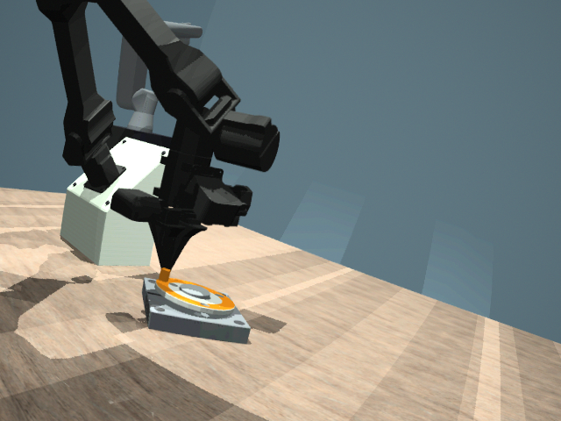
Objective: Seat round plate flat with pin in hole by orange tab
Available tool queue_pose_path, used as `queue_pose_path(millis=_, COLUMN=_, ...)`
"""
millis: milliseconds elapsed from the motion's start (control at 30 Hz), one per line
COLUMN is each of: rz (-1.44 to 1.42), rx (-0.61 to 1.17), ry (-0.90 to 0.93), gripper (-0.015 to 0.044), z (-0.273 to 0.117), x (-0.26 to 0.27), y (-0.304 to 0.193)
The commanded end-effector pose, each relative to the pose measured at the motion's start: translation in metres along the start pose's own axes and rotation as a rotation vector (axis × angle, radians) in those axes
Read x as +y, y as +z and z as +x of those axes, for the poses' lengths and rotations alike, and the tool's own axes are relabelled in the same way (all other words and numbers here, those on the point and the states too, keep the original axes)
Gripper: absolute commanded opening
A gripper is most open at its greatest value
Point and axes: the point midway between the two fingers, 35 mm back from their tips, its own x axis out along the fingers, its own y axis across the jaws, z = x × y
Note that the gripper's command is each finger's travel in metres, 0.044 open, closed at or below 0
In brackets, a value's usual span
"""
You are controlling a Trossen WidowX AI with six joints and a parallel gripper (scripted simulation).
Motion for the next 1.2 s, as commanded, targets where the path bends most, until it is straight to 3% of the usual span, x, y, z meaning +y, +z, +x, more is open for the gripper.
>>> queue_pose_path(millis=0, rz=0.001, rx=0.002, ry=-0.007, gripper=0.0, z=0.001, x=-0.008, y=0.001)
queue_pose_path(millis=800, rz=0.002, rx=0.001, ry=-0.008, gripper=0.0, z=0.0, x=-0.025, y=0.014)
queue_pose_path(millis=1167, rz=0.001, rx=0.001, ry=-0.006, gripper=0.0, z=-0.044, x=-0.023, y=0.01)
